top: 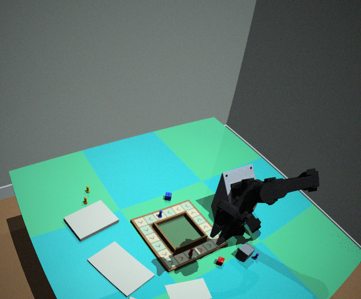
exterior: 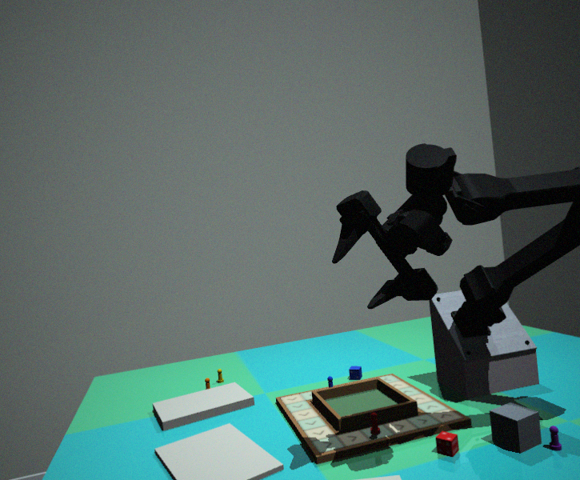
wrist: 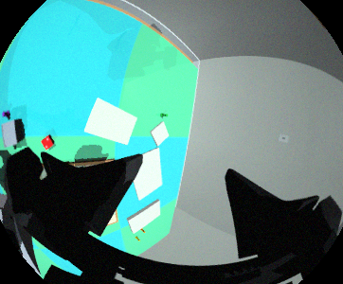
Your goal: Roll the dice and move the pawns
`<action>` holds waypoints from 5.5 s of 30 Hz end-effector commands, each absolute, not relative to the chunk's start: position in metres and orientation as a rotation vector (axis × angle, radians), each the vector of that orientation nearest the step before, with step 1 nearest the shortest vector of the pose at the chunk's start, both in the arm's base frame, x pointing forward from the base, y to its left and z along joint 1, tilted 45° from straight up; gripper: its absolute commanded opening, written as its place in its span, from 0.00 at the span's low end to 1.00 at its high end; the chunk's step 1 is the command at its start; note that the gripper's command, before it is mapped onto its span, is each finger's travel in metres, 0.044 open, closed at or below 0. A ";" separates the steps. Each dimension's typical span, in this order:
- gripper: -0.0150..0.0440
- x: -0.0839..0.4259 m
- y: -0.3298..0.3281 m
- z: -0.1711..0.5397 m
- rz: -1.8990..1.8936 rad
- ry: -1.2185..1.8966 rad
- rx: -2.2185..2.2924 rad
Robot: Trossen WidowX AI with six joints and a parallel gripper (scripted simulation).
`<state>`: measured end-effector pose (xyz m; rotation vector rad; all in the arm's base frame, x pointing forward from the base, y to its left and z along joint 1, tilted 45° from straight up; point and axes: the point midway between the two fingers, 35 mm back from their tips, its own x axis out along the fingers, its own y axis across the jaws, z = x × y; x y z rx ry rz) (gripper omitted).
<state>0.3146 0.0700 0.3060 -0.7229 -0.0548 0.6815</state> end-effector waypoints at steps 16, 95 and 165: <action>0.72 0.210 0.189 0.133 1.068 1.114 0.081; 0.25 0.207 0.137 0.178 1.059 1.181 0.099; 0.25 0.271 0.034 0.011 -0.630 1.777 1.649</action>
